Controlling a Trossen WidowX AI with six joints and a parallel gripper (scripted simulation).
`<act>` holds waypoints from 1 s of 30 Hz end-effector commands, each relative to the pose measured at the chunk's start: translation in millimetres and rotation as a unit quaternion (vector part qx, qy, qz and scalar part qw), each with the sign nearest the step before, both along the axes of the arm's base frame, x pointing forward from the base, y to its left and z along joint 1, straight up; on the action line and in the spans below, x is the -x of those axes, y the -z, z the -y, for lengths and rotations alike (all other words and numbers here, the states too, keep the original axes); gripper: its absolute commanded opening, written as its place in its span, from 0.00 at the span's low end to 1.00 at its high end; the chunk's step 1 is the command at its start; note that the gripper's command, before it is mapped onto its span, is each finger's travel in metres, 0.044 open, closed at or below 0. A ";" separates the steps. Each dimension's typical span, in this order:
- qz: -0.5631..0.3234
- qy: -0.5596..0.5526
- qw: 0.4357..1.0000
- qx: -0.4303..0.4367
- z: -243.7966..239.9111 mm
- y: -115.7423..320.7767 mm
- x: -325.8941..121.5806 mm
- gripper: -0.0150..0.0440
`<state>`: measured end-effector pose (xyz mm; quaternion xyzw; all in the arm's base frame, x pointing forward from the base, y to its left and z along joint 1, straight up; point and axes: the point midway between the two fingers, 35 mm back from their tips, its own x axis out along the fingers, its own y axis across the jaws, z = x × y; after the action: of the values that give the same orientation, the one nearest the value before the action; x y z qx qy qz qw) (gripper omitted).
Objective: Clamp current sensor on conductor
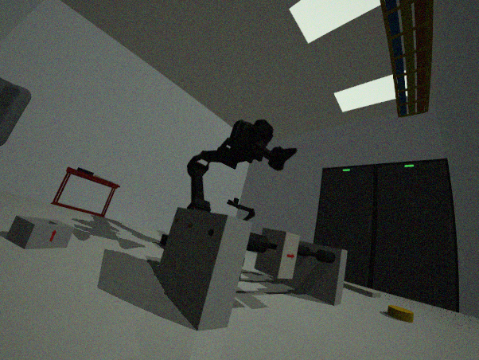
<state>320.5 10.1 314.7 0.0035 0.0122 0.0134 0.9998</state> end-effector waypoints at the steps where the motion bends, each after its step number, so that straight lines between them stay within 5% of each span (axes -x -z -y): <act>1: -0.092 -0.060 0.994 0.011 -38.4 22.4 -7.5 1.00; 8: -0.336 -0.193 0.918 0.084 -129.1 78.6 26.8 1.00; 15: -0.480 -0.262 0.820 0.172 -168.0 102.0 84.1 1.00; 30: -0.496 -0.269 0.804 0.185 -171.2 103.7 92.9 1.00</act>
<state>228.7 180.3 210.1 -0.1767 0.5089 0.2723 0.7973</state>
